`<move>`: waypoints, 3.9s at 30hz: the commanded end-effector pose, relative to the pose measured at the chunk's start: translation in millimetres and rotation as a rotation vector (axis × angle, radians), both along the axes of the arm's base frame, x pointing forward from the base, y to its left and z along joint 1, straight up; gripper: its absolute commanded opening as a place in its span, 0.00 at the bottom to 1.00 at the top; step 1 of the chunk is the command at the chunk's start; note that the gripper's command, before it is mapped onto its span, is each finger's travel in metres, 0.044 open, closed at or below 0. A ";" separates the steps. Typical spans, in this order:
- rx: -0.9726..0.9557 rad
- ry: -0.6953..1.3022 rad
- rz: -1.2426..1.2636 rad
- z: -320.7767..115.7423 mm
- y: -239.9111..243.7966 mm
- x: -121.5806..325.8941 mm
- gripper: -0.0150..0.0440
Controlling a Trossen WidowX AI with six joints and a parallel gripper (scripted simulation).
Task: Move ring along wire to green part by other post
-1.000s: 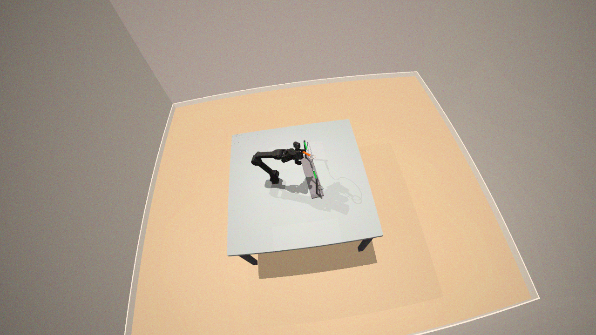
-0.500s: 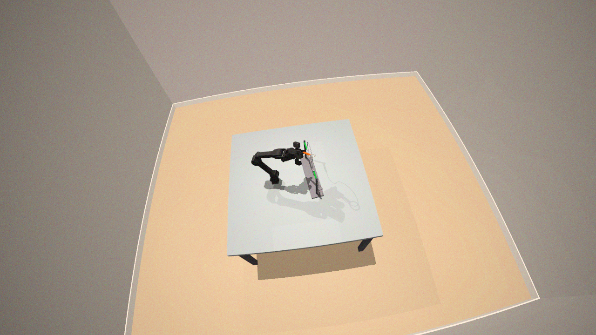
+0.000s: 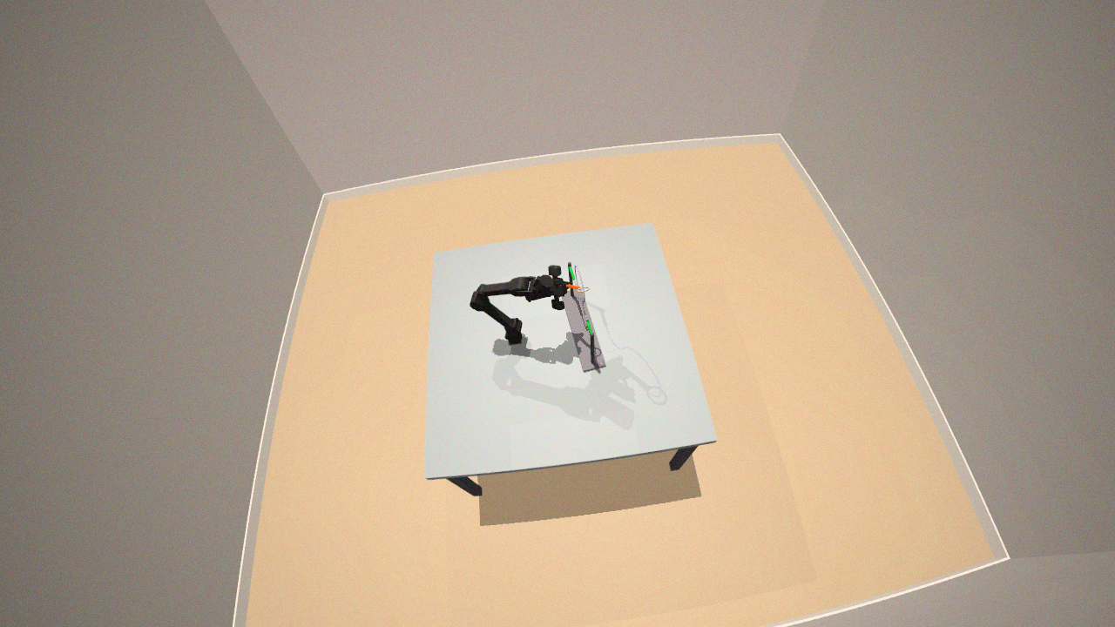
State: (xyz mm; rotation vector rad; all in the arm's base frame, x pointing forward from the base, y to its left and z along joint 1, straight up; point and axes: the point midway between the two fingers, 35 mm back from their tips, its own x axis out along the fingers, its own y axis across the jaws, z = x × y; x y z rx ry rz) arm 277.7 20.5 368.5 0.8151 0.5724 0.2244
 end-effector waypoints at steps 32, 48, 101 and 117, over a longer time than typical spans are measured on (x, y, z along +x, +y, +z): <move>-0.407 -0.066 -0.009 -4.7 -9.8 1.1 0.00; -0.607 -0.093 -0.013 -7.4 -15.9 1.9 0.00; -1.271 -0.185 -0.020 -7.1 -37.8 4.6 0.00; -1.471 -0.212 -0.021 -4.2 -43.9 5.2 0.00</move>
